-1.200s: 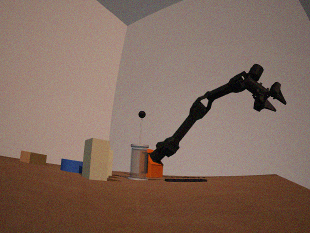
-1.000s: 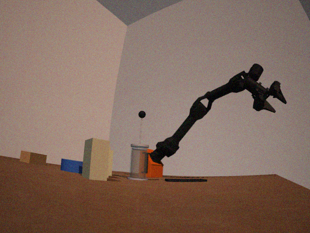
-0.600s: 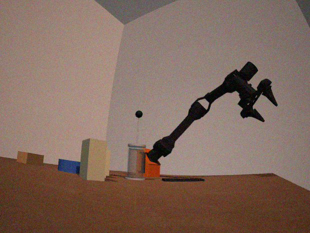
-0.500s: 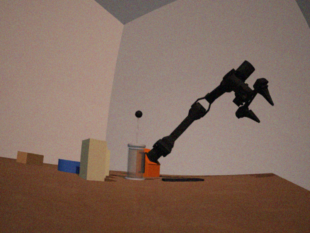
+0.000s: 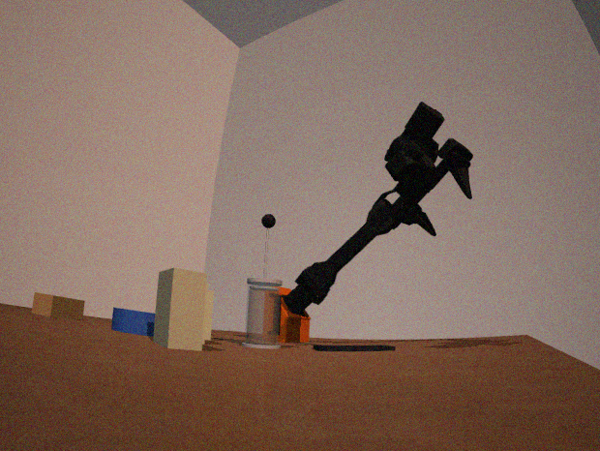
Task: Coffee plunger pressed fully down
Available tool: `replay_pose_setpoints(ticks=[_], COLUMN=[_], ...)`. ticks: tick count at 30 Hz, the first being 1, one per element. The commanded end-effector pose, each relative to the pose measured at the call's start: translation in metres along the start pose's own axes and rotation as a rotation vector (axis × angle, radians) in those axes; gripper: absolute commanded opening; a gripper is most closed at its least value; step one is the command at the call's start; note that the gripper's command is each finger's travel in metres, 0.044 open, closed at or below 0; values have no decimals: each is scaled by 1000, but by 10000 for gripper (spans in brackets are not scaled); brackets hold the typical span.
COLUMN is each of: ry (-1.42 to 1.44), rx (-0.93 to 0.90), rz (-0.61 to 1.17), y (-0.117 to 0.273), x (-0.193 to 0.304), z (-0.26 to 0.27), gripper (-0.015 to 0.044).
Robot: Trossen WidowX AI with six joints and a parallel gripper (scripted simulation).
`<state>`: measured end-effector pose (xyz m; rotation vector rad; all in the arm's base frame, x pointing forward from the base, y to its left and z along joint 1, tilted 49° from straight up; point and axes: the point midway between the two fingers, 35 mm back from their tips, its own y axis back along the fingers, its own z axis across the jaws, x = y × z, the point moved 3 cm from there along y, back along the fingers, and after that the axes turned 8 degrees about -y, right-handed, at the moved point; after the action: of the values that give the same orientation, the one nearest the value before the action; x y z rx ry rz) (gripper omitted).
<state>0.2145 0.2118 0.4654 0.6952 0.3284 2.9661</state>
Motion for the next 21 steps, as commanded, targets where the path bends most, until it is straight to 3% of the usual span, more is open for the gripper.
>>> replay_pose_setpoints(ticks=[1,21], ry=[112,423], rx=[22,39], rz=[-106,-360], y=[27,141], x=[-59,-157], z=[-28,-126], gripper=[440,440])
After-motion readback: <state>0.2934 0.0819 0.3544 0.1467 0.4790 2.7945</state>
